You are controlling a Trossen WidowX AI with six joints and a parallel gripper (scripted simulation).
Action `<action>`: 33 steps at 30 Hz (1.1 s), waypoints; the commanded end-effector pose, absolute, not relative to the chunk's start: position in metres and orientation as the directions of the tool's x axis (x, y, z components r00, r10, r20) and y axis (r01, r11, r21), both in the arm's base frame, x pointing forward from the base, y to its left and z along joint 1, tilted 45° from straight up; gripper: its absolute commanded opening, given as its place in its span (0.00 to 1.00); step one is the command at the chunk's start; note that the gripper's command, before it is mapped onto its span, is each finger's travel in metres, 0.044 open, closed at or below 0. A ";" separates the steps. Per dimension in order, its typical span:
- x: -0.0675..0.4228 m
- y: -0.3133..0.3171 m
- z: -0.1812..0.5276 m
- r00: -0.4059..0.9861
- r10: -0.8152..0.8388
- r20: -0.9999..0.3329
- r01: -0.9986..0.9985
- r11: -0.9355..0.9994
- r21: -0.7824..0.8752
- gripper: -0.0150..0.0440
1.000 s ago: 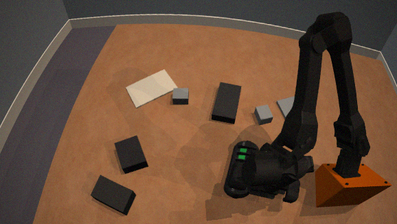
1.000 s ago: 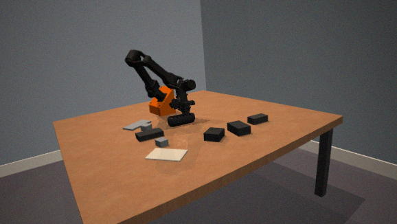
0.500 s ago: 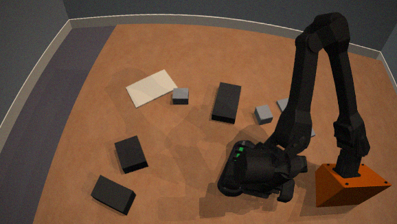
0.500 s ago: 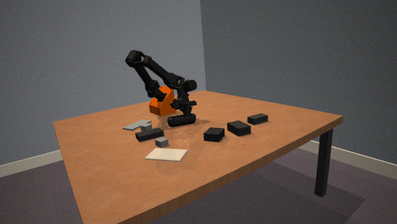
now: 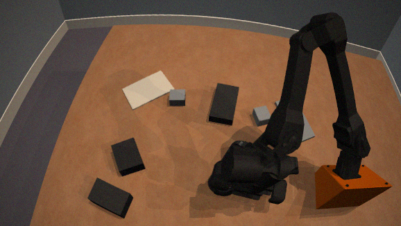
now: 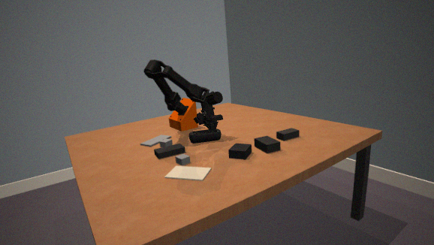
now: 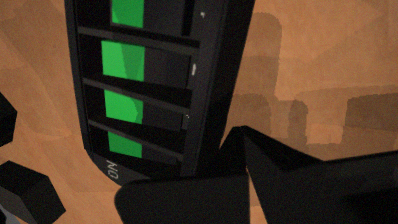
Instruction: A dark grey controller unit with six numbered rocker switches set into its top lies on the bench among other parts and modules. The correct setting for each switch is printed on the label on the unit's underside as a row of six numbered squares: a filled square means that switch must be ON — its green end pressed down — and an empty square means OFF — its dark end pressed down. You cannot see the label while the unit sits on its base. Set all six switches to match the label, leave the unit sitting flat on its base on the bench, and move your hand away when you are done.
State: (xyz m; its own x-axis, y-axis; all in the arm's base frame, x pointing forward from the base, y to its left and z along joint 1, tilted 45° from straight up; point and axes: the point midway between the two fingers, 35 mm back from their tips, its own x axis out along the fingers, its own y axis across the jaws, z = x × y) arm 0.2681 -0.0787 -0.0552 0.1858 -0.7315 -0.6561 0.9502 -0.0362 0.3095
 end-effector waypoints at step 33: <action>0.284 -0.040 -0.021 0.165 -0.789 -0.591 0.836 -0.206 0.508 0.25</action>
State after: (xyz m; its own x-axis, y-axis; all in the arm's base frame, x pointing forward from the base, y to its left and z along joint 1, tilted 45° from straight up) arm 0.2758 -0.0378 -0.0215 0.1718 -0.7775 -0.6050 0.8596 -0.1818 0.4776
